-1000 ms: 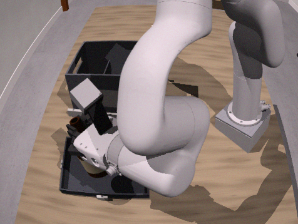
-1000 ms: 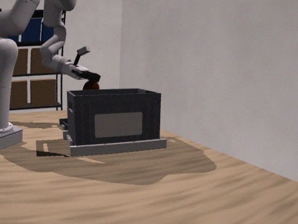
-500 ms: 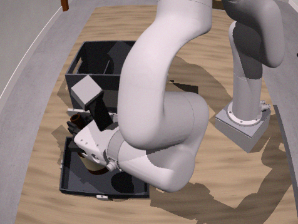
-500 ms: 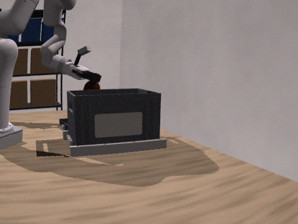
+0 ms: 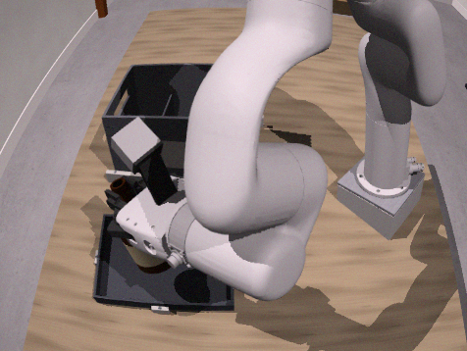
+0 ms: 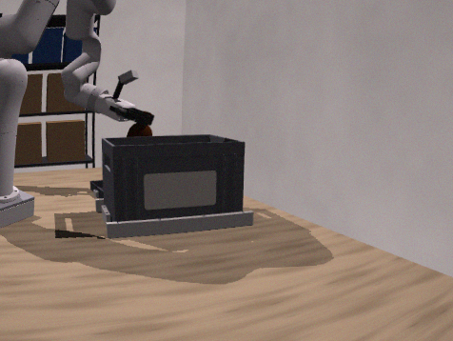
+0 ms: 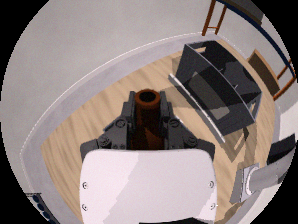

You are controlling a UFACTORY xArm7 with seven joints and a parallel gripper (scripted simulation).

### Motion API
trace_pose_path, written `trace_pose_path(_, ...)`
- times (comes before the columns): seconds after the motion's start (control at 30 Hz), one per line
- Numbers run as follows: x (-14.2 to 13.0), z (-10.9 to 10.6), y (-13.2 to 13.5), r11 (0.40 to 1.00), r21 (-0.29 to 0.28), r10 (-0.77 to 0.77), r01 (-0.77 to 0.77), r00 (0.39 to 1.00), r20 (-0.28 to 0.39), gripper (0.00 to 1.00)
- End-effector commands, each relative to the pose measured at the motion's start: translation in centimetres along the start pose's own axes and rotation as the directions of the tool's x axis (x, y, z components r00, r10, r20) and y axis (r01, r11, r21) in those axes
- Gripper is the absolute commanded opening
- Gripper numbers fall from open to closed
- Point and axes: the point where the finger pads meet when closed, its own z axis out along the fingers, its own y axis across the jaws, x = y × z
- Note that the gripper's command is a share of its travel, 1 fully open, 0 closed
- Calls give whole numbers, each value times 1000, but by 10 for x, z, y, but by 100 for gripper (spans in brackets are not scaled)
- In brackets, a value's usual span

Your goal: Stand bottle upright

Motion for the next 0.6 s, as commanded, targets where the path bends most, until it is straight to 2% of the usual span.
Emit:
trace_pose_path(0.0, 1, -1, -1, 1000, 1, 4, -4, 1000, -1, 0)
trace_pose_path(0.57, -2, 1, -1, 1000, 1, 4, -4, 1000, -1, 0)
